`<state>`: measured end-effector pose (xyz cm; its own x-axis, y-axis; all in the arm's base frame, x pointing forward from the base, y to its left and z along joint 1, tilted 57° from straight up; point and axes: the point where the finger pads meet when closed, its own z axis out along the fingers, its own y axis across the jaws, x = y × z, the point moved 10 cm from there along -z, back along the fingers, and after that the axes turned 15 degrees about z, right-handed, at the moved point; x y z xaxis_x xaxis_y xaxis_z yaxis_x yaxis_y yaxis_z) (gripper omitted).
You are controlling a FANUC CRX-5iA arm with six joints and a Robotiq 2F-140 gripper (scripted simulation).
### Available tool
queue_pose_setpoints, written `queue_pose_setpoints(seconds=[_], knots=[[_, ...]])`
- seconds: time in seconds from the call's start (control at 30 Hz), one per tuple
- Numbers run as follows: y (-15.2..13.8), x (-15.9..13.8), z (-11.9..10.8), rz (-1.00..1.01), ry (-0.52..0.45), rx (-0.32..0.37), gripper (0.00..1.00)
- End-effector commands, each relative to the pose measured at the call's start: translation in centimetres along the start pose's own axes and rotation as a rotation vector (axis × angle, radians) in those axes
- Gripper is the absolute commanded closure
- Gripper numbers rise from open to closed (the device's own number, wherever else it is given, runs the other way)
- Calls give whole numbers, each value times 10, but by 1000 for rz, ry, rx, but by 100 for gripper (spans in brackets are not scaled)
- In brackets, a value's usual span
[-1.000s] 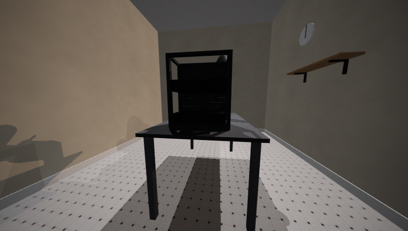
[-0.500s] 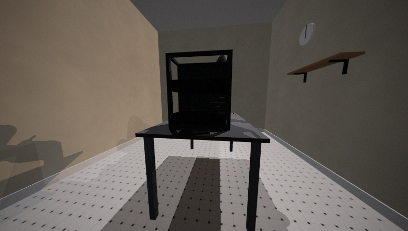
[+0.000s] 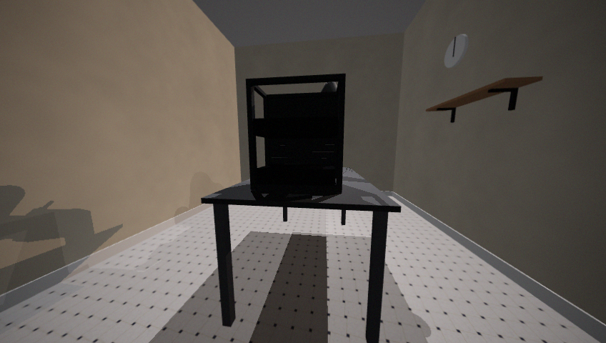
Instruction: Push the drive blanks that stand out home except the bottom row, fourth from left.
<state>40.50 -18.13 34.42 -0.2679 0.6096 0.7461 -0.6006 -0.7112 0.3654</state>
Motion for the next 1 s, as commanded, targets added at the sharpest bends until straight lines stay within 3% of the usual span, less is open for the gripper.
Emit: queue_pose_setpoints(seconds=[0.0, 0.97], knots=[[0, 0, 0, 0, 0, 0, 100], [0, 0, 14, 0, 0, 0, 100]])
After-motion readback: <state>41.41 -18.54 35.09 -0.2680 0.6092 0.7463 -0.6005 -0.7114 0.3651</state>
